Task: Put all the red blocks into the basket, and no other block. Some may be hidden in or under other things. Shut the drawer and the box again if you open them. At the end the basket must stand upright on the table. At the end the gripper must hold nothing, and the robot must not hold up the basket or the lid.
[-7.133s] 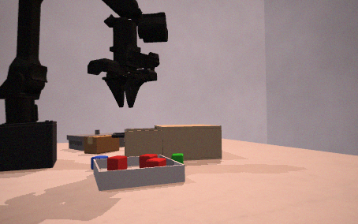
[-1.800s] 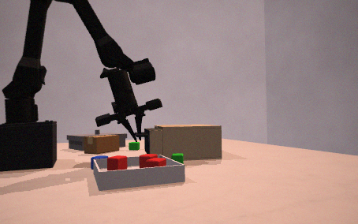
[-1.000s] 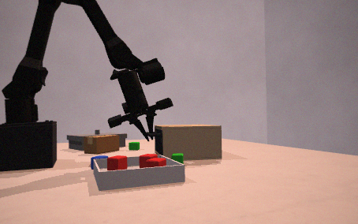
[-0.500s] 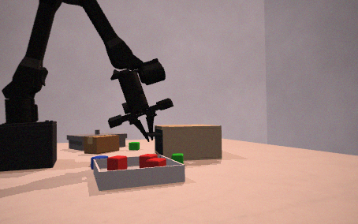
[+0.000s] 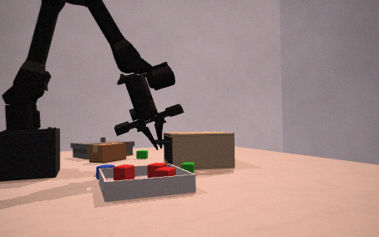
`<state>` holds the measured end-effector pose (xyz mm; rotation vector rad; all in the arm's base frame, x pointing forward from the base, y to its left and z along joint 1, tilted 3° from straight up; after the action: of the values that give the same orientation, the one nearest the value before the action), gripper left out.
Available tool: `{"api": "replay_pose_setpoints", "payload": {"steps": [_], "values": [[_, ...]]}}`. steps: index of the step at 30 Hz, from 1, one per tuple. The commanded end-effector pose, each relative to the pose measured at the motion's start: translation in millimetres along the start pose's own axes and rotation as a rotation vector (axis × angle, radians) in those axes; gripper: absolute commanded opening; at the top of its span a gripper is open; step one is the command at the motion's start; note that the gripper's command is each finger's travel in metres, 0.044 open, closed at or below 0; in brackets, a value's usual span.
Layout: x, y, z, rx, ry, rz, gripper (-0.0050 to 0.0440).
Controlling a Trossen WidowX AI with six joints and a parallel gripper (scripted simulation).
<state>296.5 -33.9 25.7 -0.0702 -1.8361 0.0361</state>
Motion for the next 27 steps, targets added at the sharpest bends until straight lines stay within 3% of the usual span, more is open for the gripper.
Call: {"api": "replay_pose_setpoints", "payload": {"steps": [1, 8, 9, 20, 27], "values": [[-1, -2, -7, 0.0, -0.024, 0.005, 0.0], [-1, -2, -7, 0.0, -0.024, 0.005, 0.0], [2, 0, 2, 0.0, -0.024, 0.005, 0.0148], [2, 0, 2, 0.0, -0.024, 0.005, 0.0148], [21, 1, 3, 0.0, -0.024, 0.005, 0.0148]]}}
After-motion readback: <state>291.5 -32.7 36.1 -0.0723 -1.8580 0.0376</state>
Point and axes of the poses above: the point midway between the two fingers, 35 mm back from their tips, its own x axis back along the fingers, its own z axis across the jaws, y = z × x, the point moved 7 cm from there along x, back along the fingers, and after that the axes turned 13 degrees about x, right-handed, at the moved point
